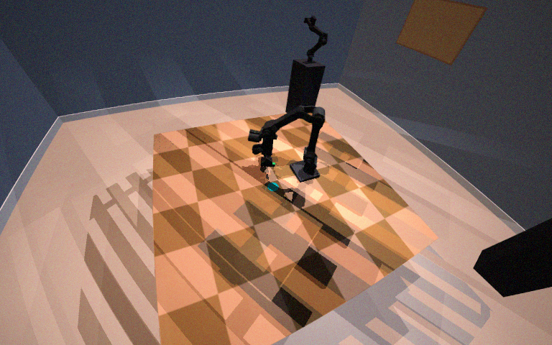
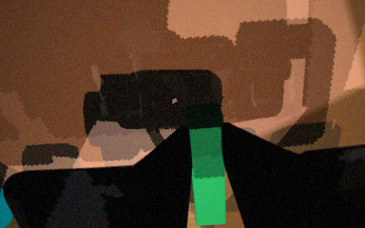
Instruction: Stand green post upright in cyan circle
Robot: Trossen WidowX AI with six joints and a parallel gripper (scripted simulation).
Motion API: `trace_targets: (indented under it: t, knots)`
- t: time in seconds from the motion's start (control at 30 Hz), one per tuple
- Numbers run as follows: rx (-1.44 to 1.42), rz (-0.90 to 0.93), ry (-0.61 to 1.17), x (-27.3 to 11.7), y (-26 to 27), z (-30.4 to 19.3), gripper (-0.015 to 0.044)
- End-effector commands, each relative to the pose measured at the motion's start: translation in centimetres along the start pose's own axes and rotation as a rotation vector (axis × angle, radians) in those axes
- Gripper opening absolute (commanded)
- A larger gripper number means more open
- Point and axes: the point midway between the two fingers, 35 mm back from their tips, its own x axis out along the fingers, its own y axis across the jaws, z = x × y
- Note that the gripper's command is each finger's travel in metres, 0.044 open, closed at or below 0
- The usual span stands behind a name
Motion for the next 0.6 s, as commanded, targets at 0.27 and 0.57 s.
trace_targets:
  t: [0.27,0.57]
  knots:
    - [0.006,0.000,-0.001,-2.8,-0.1,0.5,0.0023]
    - [0.005,0.000,-0.001,-5.6,-0.1,0.7,0.0023]
